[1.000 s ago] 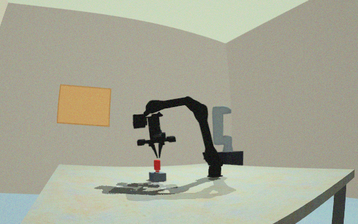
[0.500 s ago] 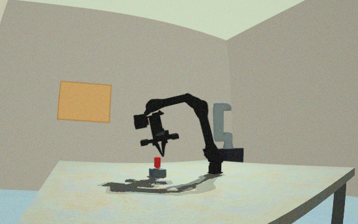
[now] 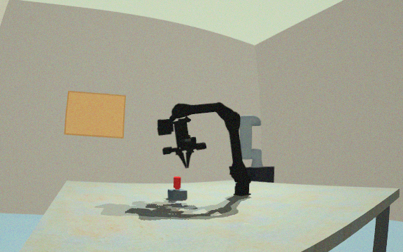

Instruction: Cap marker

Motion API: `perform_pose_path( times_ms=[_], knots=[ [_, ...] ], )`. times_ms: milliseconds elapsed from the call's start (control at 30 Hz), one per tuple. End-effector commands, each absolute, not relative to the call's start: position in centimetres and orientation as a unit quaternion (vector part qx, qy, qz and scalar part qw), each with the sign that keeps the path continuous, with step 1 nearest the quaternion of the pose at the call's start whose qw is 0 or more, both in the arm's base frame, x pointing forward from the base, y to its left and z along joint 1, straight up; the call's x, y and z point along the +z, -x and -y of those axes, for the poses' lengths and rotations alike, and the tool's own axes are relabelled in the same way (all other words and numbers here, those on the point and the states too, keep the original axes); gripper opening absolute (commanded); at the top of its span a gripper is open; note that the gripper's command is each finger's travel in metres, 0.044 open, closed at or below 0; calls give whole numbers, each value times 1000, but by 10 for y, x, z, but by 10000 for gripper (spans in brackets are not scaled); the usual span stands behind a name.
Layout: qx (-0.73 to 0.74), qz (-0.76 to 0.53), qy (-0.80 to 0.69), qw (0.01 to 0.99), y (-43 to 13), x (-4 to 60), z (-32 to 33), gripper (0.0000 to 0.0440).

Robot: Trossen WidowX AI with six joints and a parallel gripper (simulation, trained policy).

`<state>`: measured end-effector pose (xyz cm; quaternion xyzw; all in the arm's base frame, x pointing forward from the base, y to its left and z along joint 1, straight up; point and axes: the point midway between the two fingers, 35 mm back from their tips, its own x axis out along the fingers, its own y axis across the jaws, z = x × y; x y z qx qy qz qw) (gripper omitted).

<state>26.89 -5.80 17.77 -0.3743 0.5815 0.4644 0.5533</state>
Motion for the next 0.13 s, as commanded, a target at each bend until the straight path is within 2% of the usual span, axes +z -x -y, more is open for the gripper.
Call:
perform_pose_path(
  times_ms=[0,100],
  knots=[
    [466,-565,384,562,-264,187,58,14],
    [468,-557,391,564,-260,190,58,11]
  ],
)
